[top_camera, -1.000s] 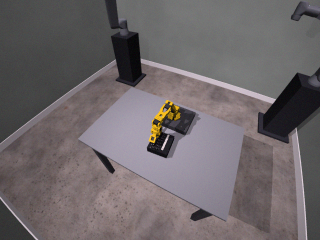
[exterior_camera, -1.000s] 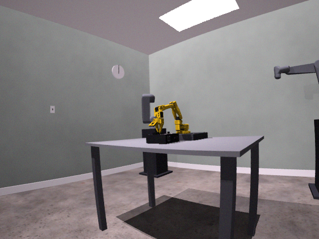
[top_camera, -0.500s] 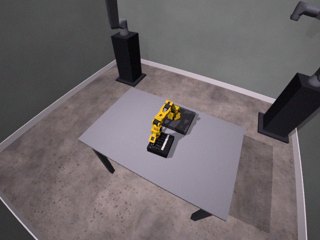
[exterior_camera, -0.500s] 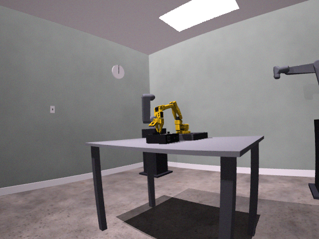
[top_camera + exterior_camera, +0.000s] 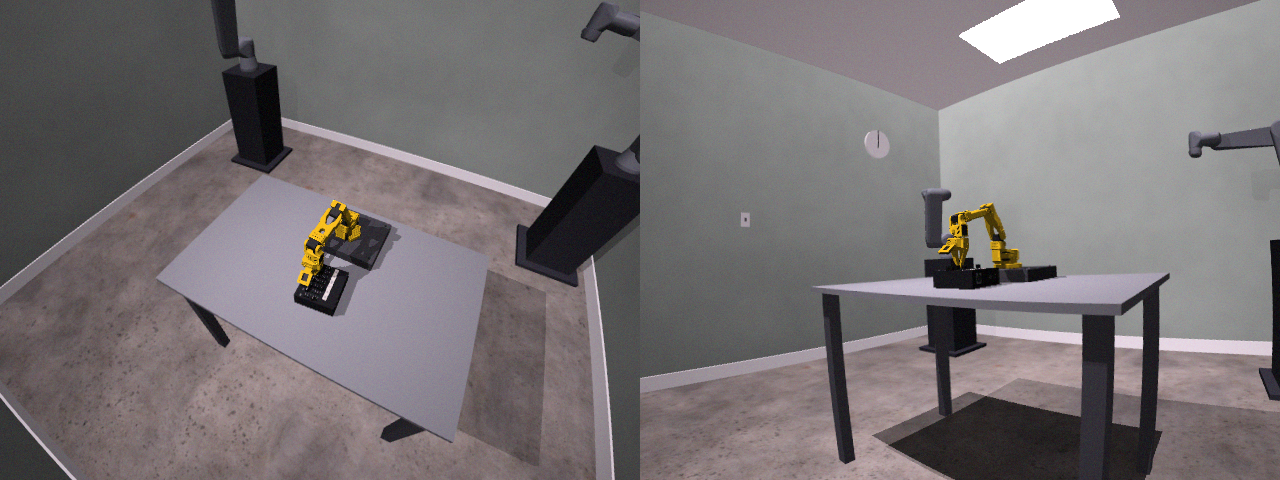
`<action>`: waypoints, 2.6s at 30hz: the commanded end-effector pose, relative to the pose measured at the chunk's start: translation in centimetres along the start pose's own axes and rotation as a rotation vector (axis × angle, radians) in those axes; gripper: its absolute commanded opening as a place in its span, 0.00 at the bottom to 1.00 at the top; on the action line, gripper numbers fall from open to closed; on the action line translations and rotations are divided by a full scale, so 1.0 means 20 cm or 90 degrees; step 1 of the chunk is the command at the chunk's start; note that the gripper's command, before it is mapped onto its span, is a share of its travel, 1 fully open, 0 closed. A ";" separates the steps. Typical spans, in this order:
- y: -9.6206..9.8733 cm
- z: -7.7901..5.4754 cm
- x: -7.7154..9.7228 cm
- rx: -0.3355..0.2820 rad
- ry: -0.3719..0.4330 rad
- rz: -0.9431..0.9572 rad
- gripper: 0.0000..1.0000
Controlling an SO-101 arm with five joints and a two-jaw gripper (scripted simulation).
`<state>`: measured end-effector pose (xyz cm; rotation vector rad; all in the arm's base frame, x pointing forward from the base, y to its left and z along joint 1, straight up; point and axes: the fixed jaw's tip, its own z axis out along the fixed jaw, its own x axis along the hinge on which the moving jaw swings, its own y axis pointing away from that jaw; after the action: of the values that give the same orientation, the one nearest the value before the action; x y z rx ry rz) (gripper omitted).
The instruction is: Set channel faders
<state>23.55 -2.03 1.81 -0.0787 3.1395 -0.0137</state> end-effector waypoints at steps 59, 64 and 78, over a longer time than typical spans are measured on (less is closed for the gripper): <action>0.11 0.01 -0.01 -0.005 -0.001 -0.019 0.00; 0.12 0.01 -0.01 -0.005 -0.001 -0.019 0.00; 0.13 0.01 -0.01 -0.005 -0.001 -0.019 0.00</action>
<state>23.59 -0.98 1.82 -0.0637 3.1382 -0.0145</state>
